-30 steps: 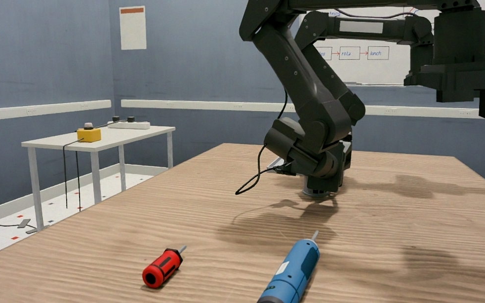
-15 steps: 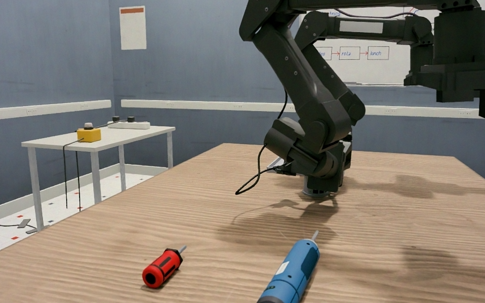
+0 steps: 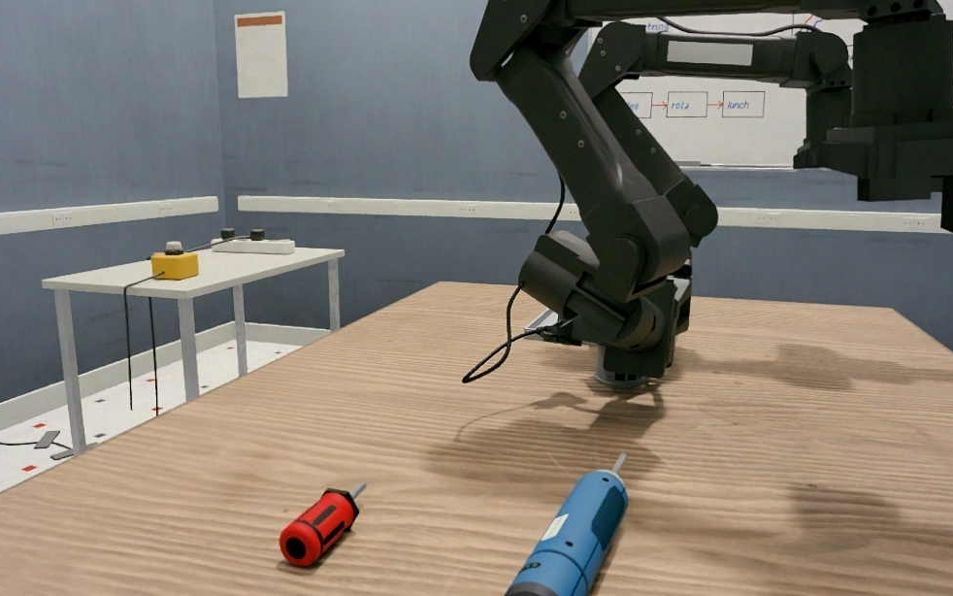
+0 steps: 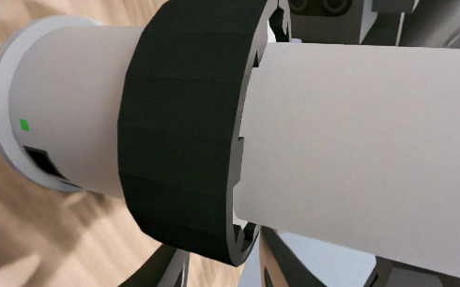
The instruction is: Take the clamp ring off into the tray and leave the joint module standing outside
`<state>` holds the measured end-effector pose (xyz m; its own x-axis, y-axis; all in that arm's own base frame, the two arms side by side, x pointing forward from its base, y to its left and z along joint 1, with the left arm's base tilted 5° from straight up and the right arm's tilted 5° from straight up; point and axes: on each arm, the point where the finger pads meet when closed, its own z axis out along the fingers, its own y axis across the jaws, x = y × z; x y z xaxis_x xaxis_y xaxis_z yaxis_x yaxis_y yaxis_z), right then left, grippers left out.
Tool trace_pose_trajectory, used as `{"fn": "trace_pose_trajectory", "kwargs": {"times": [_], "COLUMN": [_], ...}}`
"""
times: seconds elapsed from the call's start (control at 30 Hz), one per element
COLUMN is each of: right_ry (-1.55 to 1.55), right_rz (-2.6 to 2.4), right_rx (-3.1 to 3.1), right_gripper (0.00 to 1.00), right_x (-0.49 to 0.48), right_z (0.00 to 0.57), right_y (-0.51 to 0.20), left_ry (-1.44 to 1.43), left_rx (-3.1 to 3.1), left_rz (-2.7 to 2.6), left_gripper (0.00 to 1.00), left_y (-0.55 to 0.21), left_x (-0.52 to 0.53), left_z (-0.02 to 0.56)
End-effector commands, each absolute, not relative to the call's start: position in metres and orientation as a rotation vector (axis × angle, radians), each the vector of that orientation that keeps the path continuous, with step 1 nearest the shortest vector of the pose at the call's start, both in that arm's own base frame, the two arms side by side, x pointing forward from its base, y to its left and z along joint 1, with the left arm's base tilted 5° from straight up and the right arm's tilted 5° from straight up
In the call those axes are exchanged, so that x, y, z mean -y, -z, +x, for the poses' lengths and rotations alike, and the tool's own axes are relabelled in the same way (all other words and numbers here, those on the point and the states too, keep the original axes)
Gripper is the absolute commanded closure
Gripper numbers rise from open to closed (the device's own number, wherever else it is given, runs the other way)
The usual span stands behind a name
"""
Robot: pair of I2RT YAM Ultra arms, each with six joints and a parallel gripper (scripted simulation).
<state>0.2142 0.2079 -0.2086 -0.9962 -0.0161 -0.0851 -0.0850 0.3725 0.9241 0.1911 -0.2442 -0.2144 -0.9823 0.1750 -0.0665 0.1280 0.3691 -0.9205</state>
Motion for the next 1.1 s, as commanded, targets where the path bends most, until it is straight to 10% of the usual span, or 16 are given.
{"fn": "trace_pose_trajectory", "kwargs": {"times": [0.0, 1.07], "right_ry": [-1.729, -1.741], "right_rz": [-0.127, -0.119], "right_rx": [-2.542, -2.557], "right_gripper": [0.7, 0.7], "right_x": [-0.2101, -0.2098], "right_z": [0.2152, 0.2079], "right_y": [0.2102, 0.2136], "left_ry": [-1.733, -1.733], "left_rx": [2.567, 2.567], "left_rz": [-0.316, -0.316], "left_gripper": [0.7, 0.7], "left_y": [0.2117, 0.2117], "left_x": [0.2473, 0.2473], "left_z": [0.1924, 0.1924]}}
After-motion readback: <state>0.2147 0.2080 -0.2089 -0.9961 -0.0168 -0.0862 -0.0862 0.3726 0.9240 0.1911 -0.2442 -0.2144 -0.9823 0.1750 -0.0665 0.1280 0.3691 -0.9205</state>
